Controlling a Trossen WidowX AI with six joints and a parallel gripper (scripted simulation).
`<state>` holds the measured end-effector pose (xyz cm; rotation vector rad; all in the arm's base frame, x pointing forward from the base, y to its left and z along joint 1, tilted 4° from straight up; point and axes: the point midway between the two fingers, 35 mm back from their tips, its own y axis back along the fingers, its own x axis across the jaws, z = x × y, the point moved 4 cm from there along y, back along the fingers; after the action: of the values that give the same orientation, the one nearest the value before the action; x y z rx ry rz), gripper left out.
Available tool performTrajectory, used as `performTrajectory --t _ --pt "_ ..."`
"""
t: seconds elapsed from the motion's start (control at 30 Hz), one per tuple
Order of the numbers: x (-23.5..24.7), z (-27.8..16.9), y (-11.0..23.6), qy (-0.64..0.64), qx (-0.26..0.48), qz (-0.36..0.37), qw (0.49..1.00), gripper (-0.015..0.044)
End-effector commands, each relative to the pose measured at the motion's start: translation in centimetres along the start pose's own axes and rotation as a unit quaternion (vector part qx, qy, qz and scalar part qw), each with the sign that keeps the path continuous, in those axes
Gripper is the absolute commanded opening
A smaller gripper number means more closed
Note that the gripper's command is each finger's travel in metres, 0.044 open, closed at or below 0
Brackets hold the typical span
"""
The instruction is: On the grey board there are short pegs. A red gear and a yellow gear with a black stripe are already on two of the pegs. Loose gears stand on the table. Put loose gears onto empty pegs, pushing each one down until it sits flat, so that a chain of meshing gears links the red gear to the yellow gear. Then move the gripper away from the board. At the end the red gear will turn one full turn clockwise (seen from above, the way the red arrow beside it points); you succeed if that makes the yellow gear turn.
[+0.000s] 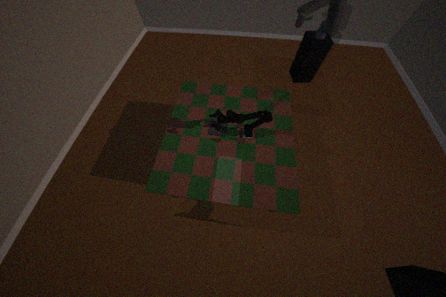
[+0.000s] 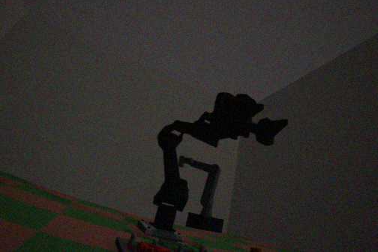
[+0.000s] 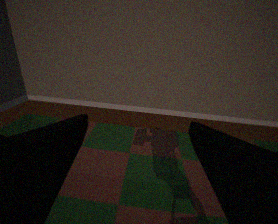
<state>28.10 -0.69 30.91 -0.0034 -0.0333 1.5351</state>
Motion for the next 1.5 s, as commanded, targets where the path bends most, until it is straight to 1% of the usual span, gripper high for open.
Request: performTrajectory --t 0.0,0.03,0.07,0.13,0.27,0.33,0.43,0.6,0.63,0.7,1.23,1.37,1.47 --pt "0.0 -0.2 -0.2 0.001 0.007 0.001 1.0 0.0426" --pt "0.2 -0.7 -0.6 0.005 0.029 0.003 1.0 0.044" --pt "0.4 -1.5 -1.3 0.012 0.065 0.007 0.998 0.044" --pt "1.0 -3.7 -2.6 0.029 0.153 0.018 0.988 0.044" --pt "2.3 -8.2 -4.0 0.066 0.324 0.046 0.943 0.044" --pt "3.0 -10.2 -4.1 0.085 0.405 0.063 0.908 0.044" --pt "3.8 -12.9 -3.6 0.114 0.52 0.089 0.842 0.044" --pt "4.8 -15.4 -2.2 0.147 0.65 0.124 0.735 0.044" --pt "4.9 -15.7 -2.0 0.151 0.664 0.128 0.721 0.044" --pt "4.9 -15.8 -1.9 0.152 0.671 0.13 0.714 0.044" --pt "5.0 -15.8 -1.7 0.152 0.671 0.13 0.714 0.044" --pt "5.0 -17.2 -1.7 0.152 0.671 0.13 0.714 0.044" --pt "5.0 -17.3 -1.8 0.152 0.671 0.13 0.714 0.044"
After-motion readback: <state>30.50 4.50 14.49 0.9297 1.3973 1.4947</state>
